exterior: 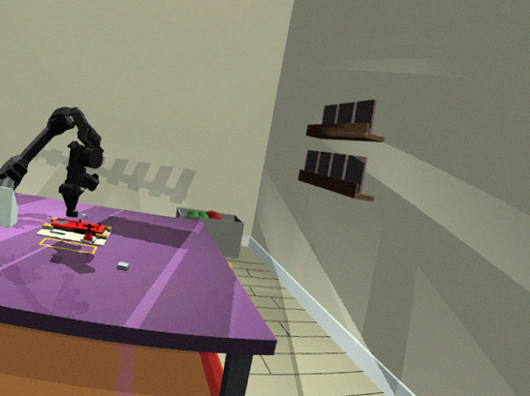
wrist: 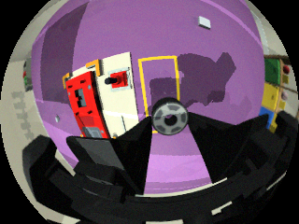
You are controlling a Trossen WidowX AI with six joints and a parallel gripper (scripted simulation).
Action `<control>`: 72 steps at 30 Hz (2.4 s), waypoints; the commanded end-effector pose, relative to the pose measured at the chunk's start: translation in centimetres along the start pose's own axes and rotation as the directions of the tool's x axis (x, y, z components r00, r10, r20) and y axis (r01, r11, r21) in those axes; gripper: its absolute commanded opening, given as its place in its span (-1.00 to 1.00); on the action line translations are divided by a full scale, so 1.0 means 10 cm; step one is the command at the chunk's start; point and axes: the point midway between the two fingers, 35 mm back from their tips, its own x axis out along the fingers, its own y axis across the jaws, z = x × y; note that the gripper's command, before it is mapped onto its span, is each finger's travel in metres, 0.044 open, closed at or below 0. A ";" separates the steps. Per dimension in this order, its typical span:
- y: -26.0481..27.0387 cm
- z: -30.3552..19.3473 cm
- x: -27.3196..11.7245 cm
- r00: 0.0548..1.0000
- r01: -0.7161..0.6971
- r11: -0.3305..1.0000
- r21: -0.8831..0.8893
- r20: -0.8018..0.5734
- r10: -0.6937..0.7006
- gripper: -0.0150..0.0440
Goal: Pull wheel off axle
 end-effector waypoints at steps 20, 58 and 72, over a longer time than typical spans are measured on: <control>0.00 -0.02 1.02 1.000 -0.003 1.000 -0.004 -0.004 0.003 -0.49; 0.34 -0.85 -0.08 1.000 -0.001 1.000 0.000 -0.008 0.001 1.00; 0.34 -0.85 -0.08 1.000 -0.001 1.000 0.000 -0.008 0.001 1.00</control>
